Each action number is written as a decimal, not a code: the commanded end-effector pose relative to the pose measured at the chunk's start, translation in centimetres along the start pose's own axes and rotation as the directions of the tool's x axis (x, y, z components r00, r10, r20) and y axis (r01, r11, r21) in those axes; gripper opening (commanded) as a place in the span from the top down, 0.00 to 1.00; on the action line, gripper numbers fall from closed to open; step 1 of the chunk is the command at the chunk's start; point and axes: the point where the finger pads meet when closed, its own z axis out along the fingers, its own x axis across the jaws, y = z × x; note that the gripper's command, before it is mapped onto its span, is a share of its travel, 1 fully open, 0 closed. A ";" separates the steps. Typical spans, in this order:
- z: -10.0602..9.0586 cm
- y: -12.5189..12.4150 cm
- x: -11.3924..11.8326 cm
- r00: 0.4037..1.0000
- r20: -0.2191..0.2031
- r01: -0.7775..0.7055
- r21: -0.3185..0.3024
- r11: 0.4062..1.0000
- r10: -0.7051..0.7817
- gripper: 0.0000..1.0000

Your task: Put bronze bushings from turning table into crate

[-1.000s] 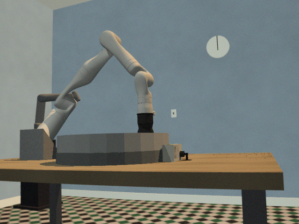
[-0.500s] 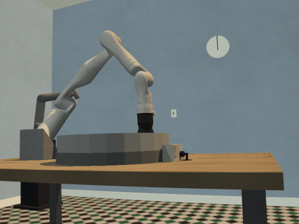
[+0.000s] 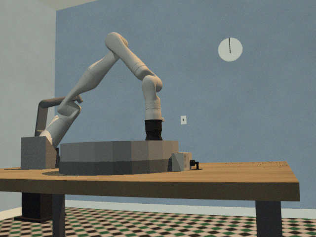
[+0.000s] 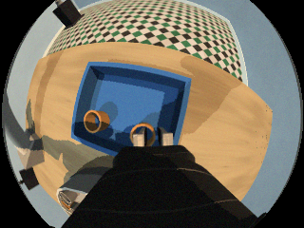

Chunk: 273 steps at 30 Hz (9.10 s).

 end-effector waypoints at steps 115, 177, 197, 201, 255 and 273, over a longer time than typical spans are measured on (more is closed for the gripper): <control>-2.4 0.1 -0.1 1.000 -0.001 0.000 -0.001 1.000 0.000 0.53; -14.6 0.0 -0.2 1.000 0.000 0.000 0.000 1.000 0.000 0.53; -14.6 0.0 -0.2 1.000 0.000 0.000 0.000 1.000 0.000 0.53; -14.6 0.0 -0.2 1.000 0.000 0.000 0.000 1.000 0.000 0.53; -14.1 4.0 -3.7 1.000 0.000 0.000 0.000 1.000 0.000 0.55; -13.7 7.9 -7.1 1.000 0.000 0.000 0.000 1.000 0.000 0.55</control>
